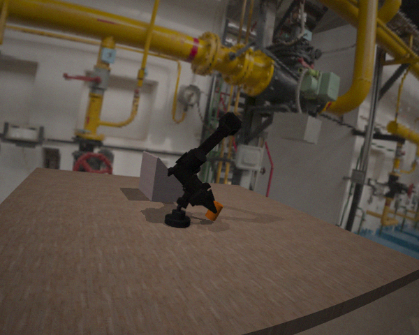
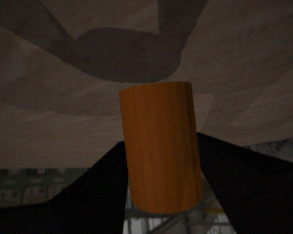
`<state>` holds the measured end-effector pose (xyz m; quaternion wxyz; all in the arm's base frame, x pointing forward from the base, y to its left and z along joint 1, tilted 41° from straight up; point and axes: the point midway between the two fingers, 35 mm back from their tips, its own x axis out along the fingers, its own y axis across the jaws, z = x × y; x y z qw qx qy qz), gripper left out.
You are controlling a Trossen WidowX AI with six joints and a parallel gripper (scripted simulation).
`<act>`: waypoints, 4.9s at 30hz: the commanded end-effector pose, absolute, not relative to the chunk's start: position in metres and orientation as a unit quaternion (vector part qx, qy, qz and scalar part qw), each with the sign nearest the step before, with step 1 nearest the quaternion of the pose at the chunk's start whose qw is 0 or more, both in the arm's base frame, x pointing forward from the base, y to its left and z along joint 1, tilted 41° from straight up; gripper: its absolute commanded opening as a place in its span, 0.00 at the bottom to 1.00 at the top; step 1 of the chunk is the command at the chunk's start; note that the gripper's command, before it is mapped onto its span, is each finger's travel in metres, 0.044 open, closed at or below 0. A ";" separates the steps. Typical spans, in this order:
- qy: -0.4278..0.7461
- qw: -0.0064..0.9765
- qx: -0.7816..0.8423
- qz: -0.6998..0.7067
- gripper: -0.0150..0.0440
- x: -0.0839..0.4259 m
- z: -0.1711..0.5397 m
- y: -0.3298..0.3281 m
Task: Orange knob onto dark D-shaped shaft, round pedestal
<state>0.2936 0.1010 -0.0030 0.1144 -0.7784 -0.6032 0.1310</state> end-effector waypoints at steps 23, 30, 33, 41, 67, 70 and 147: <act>-0.604 0.117 -0.778 0.128 0.69 0.293 -0.004 0.100; -0.604 0.117 -0.778 0.128 0.74 0.293 -0.004 0.100; -0.604 0.117 -0.778 0.128 0.87 0.293 -0.004 0.100; -0.604 0.117 -0.778 0.128 1.00 0.293 -0.004 0.100; -0.602 0.065 -0.788 0.116 1.00 0.306 -0.002 0.063; -0.603 0.068 -0.787 0.117 1.00 0.305 0.004 0.061; -0.746 -0.546 -0.374 -0.070 1.00 0.307 0.073 0.044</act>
